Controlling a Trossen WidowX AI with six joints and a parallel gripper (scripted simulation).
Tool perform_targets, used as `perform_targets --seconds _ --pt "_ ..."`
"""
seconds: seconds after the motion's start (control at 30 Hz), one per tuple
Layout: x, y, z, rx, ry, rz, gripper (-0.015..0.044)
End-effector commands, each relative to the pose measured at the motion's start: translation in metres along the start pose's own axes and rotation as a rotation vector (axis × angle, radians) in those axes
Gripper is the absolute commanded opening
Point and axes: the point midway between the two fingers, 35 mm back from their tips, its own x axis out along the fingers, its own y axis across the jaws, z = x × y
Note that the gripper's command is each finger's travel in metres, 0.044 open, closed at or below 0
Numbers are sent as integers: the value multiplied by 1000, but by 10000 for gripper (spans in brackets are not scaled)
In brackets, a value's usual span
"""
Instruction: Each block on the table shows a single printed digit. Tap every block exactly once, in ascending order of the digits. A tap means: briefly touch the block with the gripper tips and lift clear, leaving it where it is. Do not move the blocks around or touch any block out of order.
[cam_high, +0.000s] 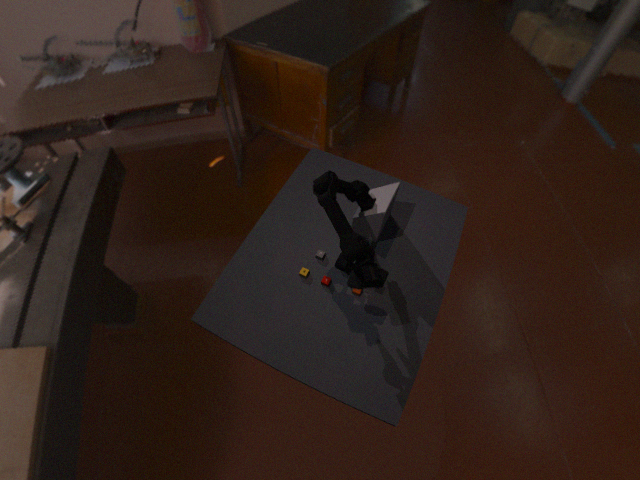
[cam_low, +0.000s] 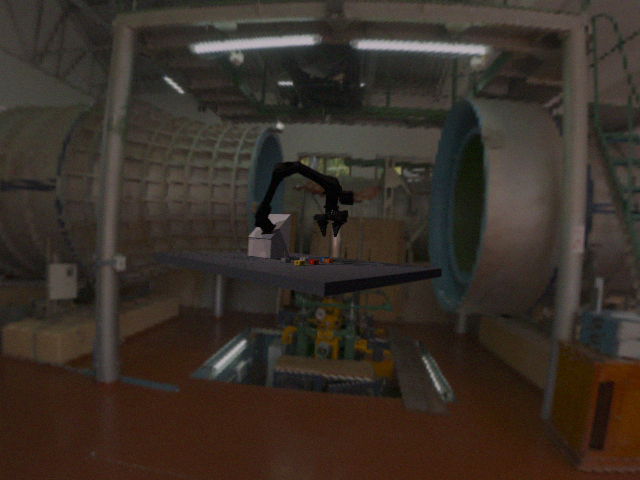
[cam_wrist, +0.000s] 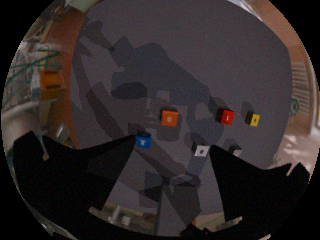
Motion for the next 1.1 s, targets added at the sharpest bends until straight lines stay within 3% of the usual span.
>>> perform_targets --seconds 0.0,0.43,0.7,1.07 --pt "0 -1 1 -4 -2 -2 400" --pt "-1 -4 2 -4 -2 -2 400" --pt "-1 -128 21 -5 -2 -8 400" --pt "0 -131 21 -5 -1 -9 400"
